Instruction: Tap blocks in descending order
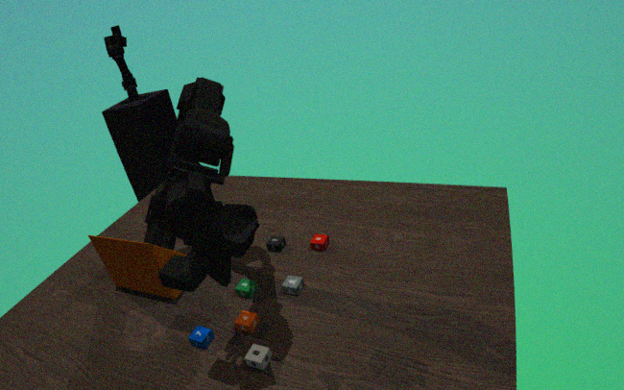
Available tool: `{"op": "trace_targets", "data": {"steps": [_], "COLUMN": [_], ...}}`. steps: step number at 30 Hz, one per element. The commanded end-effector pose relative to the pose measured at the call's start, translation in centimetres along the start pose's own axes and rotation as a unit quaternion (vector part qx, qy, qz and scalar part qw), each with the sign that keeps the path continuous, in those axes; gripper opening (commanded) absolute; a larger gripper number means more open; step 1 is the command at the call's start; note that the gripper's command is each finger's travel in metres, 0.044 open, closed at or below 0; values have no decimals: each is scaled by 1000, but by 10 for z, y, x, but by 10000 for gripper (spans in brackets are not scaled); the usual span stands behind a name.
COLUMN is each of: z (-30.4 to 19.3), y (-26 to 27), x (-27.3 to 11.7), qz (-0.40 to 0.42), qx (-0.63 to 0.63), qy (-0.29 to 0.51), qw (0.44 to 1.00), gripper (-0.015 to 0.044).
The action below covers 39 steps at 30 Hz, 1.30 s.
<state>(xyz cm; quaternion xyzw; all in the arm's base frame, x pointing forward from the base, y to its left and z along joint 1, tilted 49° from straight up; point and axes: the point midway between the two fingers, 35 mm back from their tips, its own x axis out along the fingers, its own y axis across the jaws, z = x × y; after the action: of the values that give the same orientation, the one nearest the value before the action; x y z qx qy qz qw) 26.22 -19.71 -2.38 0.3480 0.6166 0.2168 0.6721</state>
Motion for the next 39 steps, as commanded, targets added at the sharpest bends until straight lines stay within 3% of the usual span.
{"op": "trace_targets", "data": {"steps": [1, 4, 27, 39], "z": [-3, -5, -6, -5], "y": [4, 6, 6, 6], "x": [51, 70, 99, 88], "qz": [8, 9, 10, 7], "qx": [2, 2, 1, -1], "qy": [11, 11, 11, 9], "qw": [1000, 1000, 1000, 1000], "gripper": [20, 20, 20, 20]}}
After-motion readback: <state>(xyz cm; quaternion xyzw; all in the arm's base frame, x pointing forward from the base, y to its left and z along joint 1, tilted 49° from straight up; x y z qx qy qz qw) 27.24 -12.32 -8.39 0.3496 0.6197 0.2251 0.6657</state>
